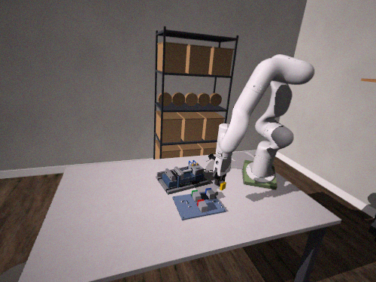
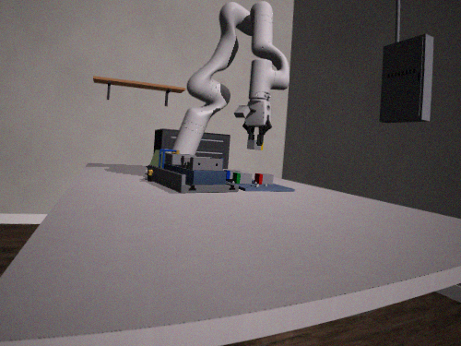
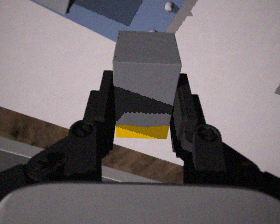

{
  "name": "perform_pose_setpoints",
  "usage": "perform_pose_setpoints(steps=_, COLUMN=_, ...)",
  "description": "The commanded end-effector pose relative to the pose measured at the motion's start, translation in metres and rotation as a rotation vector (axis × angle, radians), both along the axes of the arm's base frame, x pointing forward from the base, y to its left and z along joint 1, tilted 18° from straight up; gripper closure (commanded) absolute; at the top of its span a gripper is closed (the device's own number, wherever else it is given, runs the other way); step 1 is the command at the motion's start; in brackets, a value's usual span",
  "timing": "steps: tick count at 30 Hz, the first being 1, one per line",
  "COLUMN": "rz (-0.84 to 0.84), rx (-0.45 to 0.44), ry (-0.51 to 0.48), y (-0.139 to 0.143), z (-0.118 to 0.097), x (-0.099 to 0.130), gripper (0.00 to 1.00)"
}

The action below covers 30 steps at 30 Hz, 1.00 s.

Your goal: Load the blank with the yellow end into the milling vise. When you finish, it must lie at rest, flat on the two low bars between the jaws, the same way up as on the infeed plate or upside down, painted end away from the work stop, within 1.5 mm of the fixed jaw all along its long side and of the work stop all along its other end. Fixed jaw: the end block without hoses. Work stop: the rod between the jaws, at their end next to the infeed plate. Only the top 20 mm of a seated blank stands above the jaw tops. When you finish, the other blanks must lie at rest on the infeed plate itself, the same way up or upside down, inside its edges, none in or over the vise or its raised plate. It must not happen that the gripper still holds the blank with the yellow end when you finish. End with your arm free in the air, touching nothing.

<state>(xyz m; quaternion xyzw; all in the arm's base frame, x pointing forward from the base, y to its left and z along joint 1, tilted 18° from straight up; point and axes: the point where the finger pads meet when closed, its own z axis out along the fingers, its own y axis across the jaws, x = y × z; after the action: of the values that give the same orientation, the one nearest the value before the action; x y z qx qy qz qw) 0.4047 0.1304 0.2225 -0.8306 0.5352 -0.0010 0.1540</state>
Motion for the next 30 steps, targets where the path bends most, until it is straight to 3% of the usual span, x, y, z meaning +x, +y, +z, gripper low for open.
perform_pose_setpoints(steps=1, rz=0.075, rx=-0.013, ry=-0.022, y=0.0001, z=0.0007, x=0.0007, gripper=1.0)
perform_pose_setpoints(steps=7, rz=0.207, rx=-0.034, ry=-0.059, y=0.0, z=0.0007, x=0.0006, gripper=1.0)
perform_pose_setpoints(steps=15, rz=0.22, rx=-0.042, ry=-0.06, y=0.0001, z=0.0008, x=0.0006, gripper=1.0)
perform_pose_setpoints(steps=24, rz=0.417, rx=-0.07, ry=-0.116, y=0.0, z=0.0008, x=0.0006, gripper=1.0)
perform_pose_setpoints(steps=30, rz=0.417, rx=-0.07, ry=-0.116, y=0.0, z=0.0008, x=0.0006, gripper=1.0)
